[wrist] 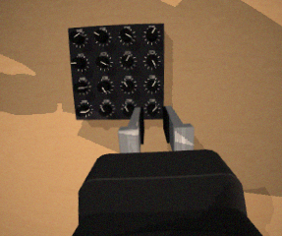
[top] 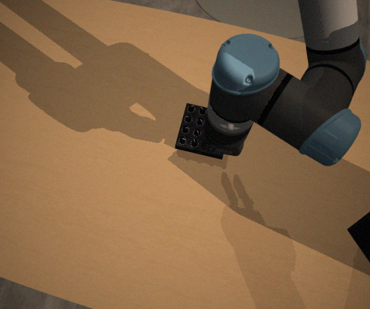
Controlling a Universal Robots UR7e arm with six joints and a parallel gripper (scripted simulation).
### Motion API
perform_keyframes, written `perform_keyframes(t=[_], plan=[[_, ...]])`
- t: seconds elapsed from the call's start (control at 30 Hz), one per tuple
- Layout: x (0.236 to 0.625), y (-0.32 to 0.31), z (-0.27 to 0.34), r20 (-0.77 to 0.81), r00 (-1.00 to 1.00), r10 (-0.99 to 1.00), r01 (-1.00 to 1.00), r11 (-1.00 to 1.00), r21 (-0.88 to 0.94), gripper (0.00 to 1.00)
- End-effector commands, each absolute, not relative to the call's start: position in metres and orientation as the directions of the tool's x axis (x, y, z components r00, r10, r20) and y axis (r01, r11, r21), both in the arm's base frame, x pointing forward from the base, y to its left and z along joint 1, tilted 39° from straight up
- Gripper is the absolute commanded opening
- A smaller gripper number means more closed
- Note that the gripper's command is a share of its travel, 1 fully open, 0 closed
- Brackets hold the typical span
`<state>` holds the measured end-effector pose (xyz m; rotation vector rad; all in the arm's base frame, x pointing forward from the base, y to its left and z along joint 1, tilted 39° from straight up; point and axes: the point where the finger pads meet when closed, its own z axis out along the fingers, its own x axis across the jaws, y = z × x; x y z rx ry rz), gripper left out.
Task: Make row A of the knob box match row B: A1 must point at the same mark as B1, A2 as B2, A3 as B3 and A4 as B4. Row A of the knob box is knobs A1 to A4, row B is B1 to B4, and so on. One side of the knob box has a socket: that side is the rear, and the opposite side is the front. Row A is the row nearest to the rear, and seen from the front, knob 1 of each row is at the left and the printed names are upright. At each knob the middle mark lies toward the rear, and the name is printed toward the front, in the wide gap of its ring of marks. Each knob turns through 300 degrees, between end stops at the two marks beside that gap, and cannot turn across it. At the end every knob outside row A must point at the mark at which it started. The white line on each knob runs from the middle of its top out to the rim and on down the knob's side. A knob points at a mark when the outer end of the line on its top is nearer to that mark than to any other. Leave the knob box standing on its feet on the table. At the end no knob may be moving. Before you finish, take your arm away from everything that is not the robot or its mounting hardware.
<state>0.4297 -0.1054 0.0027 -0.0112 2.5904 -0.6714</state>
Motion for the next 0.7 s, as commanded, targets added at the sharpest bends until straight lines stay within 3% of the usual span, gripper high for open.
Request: perform_keyframes(t=[0.0, 0.33, 0.67], plan=[[0.4297, -0.1053, 0.0031, -0.435, -0.893, -0.118, 0.107, 0.881, -0.461, 0.46], [0.4289, -0.1059, 0.0037, -0.461, -0.885, -0.066, 0.16, 0.887, -0.434, 0.46], [0.426, -0.1076, 0.0056, -0.539, -0.834, 0.115, 0.336, 0.882, -0.332, 0.46]])
